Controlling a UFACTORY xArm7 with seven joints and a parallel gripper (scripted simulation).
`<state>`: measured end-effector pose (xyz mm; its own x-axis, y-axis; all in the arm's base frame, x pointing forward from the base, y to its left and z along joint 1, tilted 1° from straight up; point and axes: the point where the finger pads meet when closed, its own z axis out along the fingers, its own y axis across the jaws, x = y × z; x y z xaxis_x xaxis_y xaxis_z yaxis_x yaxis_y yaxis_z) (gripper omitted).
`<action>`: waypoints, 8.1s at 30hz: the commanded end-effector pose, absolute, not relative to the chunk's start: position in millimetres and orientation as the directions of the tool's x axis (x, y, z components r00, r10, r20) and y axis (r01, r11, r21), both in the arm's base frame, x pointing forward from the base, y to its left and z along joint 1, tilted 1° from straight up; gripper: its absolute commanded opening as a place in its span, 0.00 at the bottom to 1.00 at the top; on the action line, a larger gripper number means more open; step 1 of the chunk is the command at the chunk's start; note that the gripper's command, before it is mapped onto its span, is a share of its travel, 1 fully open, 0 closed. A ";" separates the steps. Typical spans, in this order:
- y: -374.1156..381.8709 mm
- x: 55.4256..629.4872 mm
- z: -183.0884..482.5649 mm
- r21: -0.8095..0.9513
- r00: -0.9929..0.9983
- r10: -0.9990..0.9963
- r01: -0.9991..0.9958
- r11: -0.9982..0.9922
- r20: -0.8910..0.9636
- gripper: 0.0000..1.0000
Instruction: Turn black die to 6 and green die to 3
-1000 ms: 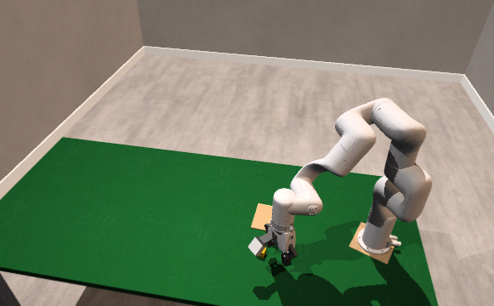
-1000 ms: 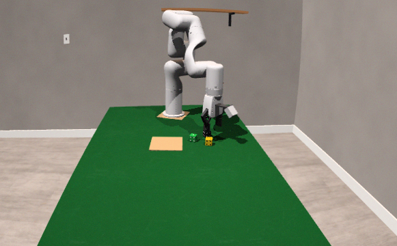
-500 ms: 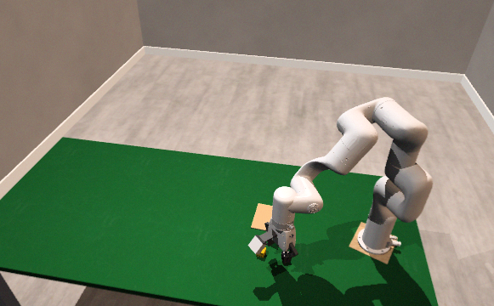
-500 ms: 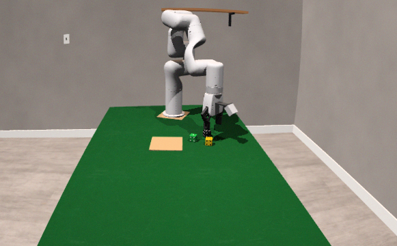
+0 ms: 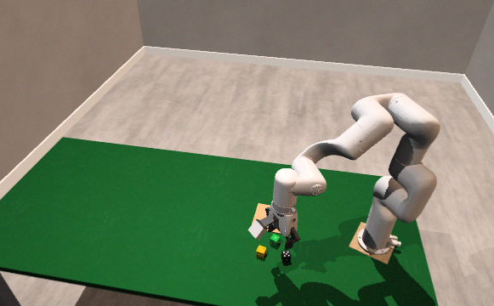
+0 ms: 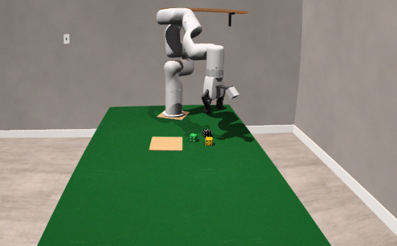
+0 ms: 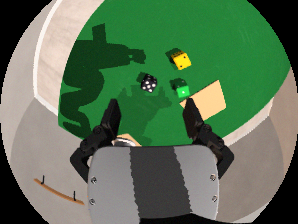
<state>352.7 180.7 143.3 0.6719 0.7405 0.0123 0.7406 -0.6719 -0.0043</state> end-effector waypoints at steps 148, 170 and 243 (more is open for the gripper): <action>155.3 326.1 108.9 -0.008 0.335 -0.942 -0.942 -0.335 -0.010 0.47; 155.6 326.1 96.5 -0.008 0.335 -0.942 -0.942 -0.335 -0.009 0.47; 156.6 326.1 56.7 -0.008 0.335 -0.942 -0.942 -0.335 -0.009 0.47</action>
<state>324.8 156.0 55.6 0.3348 -0.9422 -0.0091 -0.9423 -0.3348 -0.0040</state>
